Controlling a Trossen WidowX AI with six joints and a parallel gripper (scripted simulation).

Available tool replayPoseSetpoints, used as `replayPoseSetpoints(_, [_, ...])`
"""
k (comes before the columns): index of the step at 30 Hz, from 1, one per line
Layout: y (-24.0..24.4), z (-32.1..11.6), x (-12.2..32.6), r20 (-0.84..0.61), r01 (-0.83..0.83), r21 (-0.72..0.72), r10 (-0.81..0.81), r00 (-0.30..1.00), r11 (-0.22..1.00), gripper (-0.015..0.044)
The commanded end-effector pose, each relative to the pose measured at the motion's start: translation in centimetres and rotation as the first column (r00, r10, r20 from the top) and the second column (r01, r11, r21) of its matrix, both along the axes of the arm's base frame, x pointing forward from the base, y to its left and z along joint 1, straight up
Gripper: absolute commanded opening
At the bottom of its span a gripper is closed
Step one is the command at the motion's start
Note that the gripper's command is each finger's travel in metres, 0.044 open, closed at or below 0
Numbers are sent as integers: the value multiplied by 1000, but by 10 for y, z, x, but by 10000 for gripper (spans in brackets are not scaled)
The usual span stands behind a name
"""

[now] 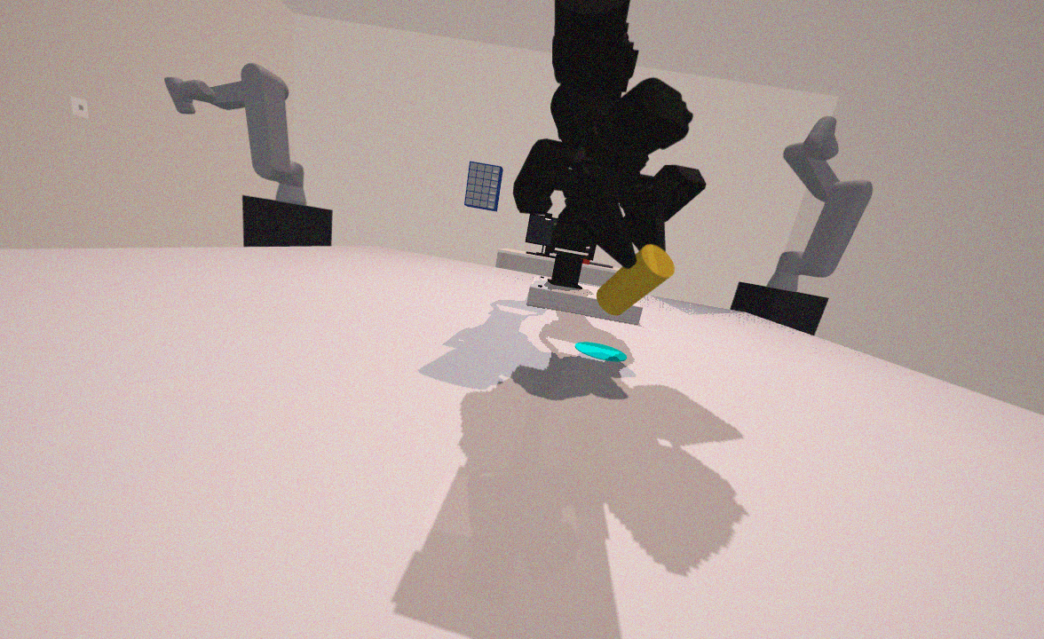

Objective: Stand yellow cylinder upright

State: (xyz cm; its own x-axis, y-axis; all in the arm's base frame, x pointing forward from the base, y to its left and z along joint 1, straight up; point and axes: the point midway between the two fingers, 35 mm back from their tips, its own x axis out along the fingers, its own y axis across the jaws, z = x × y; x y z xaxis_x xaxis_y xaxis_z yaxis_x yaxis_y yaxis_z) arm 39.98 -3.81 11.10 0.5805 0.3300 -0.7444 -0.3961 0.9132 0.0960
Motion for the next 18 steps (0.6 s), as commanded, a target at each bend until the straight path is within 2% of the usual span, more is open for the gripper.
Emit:
replayPoseSetpoints(1, [0,4,1,37,3,20,-4,999,1000,105])
replayPoseSetpoints(18, [-5,5,1,132,7,77,-17,991,997,105])
